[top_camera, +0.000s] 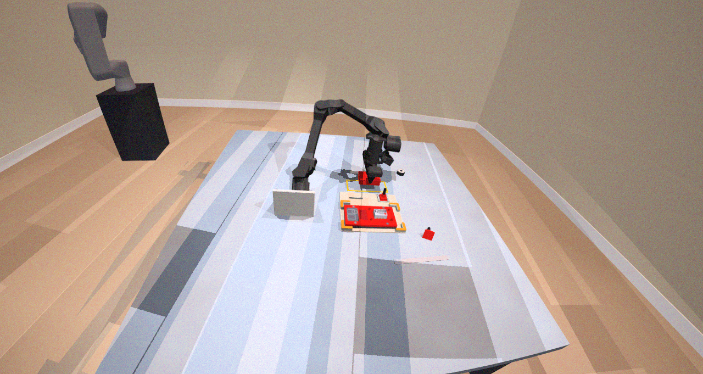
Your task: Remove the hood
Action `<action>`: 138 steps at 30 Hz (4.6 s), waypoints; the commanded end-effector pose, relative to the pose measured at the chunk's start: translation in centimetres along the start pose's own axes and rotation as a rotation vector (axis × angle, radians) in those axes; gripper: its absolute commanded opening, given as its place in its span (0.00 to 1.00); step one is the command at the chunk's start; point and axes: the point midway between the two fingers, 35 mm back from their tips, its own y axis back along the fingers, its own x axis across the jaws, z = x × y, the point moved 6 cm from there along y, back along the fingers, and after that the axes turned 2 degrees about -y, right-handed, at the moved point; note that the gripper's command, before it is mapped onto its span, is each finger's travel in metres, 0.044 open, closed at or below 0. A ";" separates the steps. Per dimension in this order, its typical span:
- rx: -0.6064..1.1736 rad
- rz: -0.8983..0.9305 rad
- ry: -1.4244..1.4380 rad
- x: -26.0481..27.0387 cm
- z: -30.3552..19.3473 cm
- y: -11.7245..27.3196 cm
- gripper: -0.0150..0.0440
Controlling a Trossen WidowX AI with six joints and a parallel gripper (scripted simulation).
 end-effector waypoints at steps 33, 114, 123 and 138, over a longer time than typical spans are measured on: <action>0.002 0.009 -0.004 0.1 -0.2 -1.8 0.25; 0.004 0.011 -0.002 -0.1 -0.1 4.0 1.00; 0.004 0.011 -0.002 -0.1 -0.1 4.0 1.00; 0.004 0.011 -0.002 -0.1 -0.1 4.0 1.00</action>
